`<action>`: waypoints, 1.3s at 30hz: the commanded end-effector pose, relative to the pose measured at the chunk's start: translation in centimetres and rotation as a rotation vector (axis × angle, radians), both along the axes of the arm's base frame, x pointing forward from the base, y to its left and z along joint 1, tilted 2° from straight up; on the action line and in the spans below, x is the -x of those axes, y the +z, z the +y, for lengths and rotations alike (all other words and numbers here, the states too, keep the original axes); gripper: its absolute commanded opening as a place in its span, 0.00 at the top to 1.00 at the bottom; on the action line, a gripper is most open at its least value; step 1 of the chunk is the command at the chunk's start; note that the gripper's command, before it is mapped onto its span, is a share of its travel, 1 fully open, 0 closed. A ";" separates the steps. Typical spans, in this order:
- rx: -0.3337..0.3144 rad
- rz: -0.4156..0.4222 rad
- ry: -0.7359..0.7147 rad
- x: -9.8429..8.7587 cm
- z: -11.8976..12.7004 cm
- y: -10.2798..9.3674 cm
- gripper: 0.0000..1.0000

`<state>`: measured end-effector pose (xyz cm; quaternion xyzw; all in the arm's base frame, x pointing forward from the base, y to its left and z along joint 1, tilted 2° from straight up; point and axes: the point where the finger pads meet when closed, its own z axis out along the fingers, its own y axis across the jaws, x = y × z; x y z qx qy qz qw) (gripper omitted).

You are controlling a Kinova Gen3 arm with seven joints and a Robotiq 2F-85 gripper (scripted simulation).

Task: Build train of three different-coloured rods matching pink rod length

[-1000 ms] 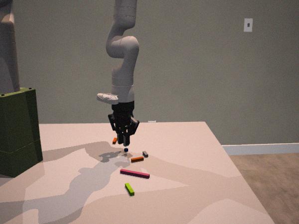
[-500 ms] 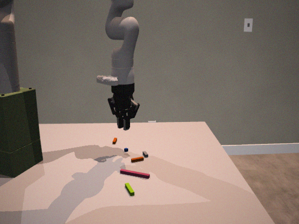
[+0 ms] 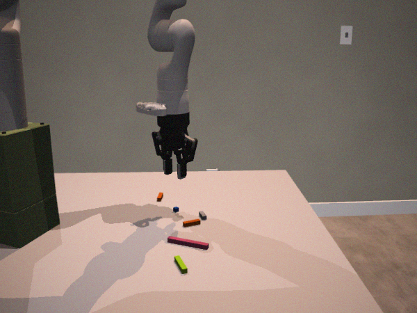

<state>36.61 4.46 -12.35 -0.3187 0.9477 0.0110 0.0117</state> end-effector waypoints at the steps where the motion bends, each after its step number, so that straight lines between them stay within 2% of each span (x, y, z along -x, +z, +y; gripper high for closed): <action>1: 0.000 -0.002 0.000 -0.1 0.0 0.1 0.00; 13: 0.000 -0.001 0.004 -0.1 0.0 0.0 0.00; 18: -0.004 0.005 0.068 -0.2 -0.1 -0.2 0.00; 26: -0.016 0.018 0.369 -1.0 -0.8 -1.0 0.00; 28: -0.016 0.018 0.369 -1.0 -0.8 -1.0 0.00; 39: -0.005 -0.012 0.891 -4.2 -3.3 -2.0 0.00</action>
